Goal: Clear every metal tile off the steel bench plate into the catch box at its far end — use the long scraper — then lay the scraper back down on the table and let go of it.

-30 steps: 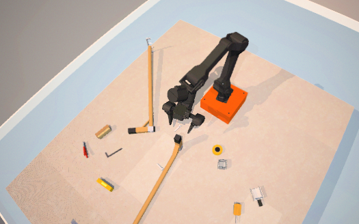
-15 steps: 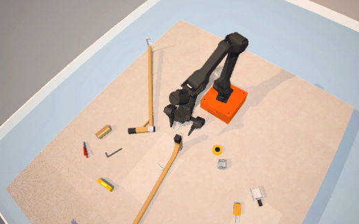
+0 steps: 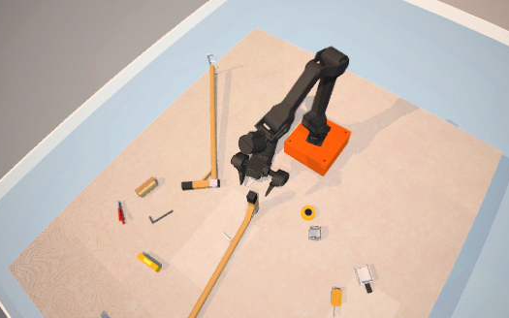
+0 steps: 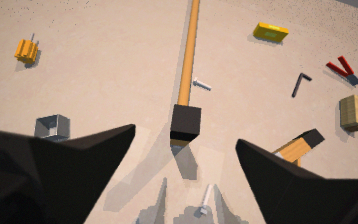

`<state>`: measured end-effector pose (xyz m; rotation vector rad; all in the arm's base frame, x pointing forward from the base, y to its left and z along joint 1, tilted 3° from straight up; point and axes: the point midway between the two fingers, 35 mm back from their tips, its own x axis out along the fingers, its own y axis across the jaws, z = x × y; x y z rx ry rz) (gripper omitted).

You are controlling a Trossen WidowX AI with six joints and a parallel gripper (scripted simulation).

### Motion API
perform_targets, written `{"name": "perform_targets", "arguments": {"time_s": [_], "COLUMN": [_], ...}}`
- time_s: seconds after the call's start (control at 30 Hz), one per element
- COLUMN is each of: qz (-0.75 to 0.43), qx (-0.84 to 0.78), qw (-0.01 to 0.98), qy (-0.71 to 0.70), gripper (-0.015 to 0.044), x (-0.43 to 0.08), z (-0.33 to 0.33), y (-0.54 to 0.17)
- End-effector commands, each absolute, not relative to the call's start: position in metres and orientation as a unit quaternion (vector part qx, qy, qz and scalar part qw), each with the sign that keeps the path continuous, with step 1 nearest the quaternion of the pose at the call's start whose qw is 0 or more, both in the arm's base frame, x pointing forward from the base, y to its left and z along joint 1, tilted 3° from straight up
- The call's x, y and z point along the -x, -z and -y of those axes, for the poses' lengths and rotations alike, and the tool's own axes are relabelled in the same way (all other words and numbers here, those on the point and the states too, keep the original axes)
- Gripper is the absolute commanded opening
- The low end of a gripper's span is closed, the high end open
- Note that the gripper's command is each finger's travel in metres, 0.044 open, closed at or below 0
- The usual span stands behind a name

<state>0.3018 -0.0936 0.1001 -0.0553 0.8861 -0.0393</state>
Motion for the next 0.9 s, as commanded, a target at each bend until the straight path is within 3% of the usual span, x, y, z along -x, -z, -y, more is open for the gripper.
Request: {"name": "perform_targets", "arguments": {"time_s": [0.0, 0.87], "qz": [-0.436, -0.436], "qx": [0.023, 0.023], "qw": [0.899, 0.9], "qy": [0.019, 0.019], "gripper": [0.044, 0.044], "x": [-0.305, -0.331], "z": [0.094, 0.096], "y": [-0.09, -0.056]}}
